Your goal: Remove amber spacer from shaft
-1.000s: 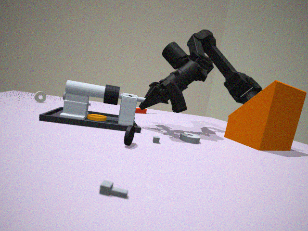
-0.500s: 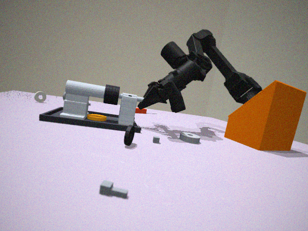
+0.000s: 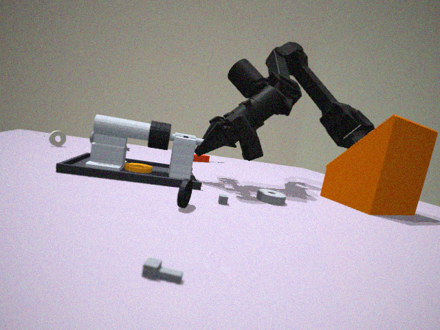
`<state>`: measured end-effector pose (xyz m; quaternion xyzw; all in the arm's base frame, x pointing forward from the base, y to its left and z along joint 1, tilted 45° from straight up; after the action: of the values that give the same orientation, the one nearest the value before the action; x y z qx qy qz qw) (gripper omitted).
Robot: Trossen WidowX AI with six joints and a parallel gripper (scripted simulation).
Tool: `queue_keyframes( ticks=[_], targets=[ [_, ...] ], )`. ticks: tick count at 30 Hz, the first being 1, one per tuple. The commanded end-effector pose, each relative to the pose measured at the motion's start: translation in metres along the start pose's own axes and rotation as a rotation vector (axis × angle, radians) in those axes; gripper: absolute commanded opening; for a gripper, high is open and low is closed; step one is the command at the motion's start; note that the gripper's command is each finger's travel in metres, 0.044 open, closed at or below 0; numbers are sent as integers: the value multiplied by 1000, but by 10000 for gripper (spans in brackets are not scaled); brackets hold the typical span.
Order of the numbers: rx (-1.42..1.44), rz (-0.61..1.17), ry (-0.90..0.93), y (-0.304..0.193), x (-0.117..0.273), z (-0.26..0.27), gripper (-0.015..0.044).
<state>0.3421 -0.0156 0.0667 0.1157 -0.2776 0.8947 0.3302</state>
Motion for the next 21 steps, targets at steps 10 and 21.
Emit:
queue_keyframes(
  ticks=[10, 21],
  targets=[
    [1, 4, 2, -4, -3, 2, 0],
    [2, -2, -1, -2, -2, 0, 79]
  ],
)
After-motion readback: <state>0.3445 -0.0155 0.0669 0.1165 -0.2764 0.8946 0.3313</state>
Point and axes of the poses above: the point midway between the two fingers, 35 mm back from their tips, its own x axis back along the fingers, its own z axis across the jaws, y = z × x, the point moved 6 cm from there along x, back along the fingers, and after that the axes turned 15 degrees about x, right-handed, at the moved point
